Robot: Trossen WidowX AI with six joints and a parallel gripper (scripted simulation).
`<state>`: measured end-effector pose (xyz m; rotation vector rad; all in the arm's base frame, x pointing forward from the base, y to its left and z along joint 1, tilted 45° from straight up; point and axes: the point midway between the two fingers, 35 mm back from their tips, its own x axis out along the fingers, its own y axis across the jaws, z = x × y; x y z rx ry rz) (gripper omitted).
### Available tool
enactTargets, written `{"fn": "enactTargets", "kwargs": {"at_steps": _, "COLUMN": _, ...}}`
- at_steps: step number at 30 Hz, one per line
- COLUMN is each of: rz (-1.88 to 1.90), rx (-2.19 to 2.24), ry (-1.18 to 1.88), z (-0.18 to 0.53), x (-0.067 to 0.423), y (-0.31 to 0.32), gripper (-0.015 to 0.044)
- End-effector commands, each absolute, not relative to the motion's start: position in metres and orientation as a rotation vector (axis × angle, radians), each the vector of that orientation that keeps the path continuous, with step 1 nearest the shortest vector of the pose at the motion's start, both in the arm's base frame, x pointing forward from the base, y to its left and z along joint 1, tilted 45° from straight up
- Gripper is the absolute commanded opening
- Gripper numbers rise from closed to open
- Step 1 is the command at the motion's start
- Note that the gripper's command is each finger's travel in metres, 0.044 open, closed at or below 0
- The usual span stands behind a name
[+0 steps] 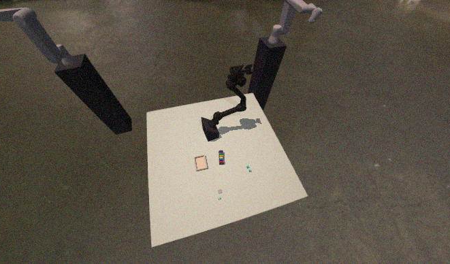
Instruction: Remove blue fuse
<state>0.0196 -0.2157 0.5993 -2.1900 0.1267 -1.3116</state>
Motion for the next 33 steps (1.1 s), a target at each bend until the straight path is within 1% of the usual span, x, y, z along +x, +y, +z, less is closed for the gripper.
{"fn": "enactTargets", "kwargs": {"at_steps": 1, "rz": -1.310, "rx": -2.181, "ry": 0.121, "z": 0.599, "x": 0.020, "y": -0.217, "gripper": 0.0374}}
{"fn": "enactTargets", "kwargs": {"at_steps": 6, "rz": -1.267, "rx": -1.936, "ry": -0.007, "z": 0.589, "x": 0.032, "y": -0.243, "gripper": 0.0243}}
{"fn": "enactTargets", "kwargs": {"at_steps": 10, "rz": -1.189, "rx": -1.701, "ry": -0.063, "z": 0.572, "x": 0.044, "y": -0.278, "gripper": 0.0138}}
{"fn": "enactTargets", "kwargs": {"at_steps": 13, "rz": -1.124, "rx": -1.573, "ry": -0.139, "z": 0.562, "x": 0.061, "y": -0.290, "gripper": 0.0067}}
{"fn": "enactTargets", "kwargs": {"at_steps": 20, "rz": -0.988, "rx": -1.216, "ry": -0.180, "z": 0.527, "x": 0.094, "y": -0.335, "gripper": 0.0067}}
{"fn": "enactTargets", "kwargs": {"at_steps": 24, "rz": -0.889, "rx": -1.057, "ry": -0.183, "z": 0.504, "x": 0.127, "y": -0.352, "gripper": 0.0067}}
{"fn": "enactTargets", "kwargs": {"at_steps": 30, "rz": -0.757, "rx": -0.789, "ry": -0.172, "z": 0.466, "x": 0.171, "y": -0.371, "gripper": 0.0067}}
{"fn": "enactTargets", "kwargs": {"at_steps": 33, "rz": -0.717, "rx": -0.785, "ry": -0.146, "z": 0.451, "x": 0.191, "y": -0.371, "gripper": 0.0067}}
